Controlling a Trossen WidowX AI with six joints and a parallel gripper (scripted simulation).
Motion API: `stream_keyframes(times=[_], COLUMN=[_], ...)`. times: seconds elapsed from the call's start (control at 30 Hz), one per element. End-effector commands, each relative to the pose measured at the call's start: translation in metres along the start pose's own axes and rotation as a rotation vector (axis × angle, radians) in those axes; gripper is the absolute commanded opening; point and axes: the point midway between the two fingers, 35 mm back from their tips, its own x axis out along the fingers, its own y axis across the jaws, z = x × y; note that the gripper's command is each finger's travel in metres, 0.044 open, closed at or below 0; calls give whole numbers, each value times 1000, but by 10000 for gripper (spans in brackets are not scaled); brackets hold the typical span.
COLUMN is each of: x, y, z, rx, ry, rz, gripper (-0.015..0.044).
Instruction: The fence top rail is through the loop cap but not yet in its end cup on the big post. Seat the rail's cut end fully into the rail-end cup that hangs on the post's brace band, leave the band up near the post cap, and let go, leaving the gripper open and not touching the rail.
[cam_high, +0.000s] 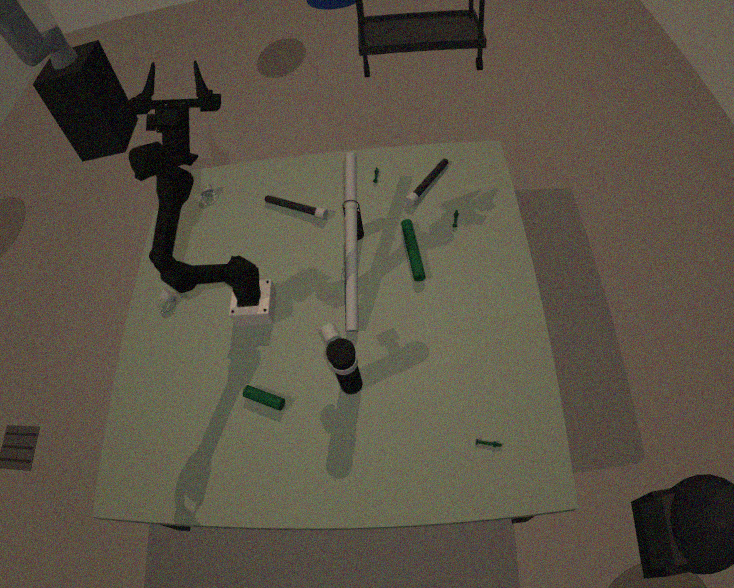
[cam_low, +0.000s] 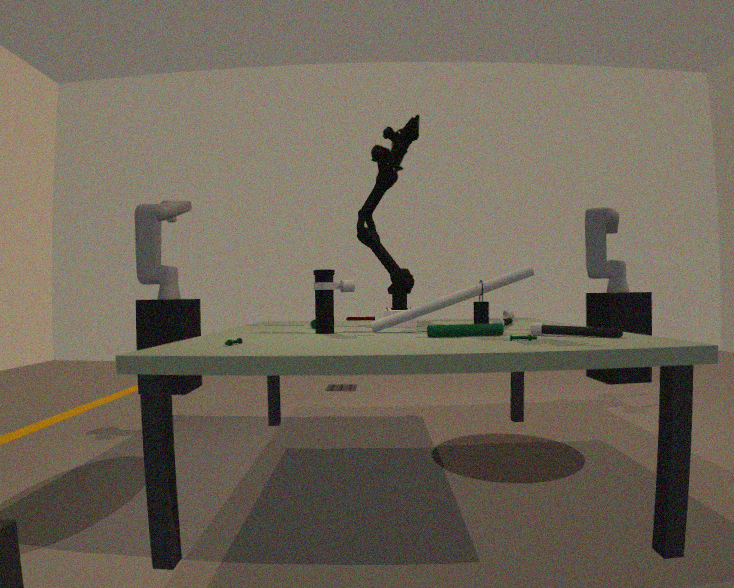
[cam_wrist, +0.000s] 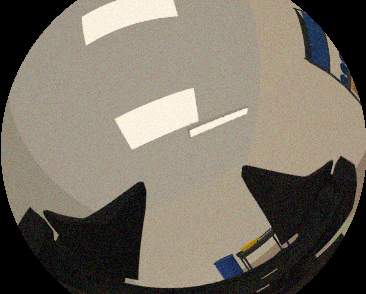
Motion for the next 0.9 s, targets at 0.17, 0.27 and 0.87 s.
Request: stream_keyframes(times=[0.17, 0.27, 0.87], x=[2, -1, -152], y=[-37, -76, -318], z=[-24, -44, -105], rx=[-98, -192, -572], ry=[55, 111, 657], rz=[-127, -255, -1106], gripper=[440, 440, 440])
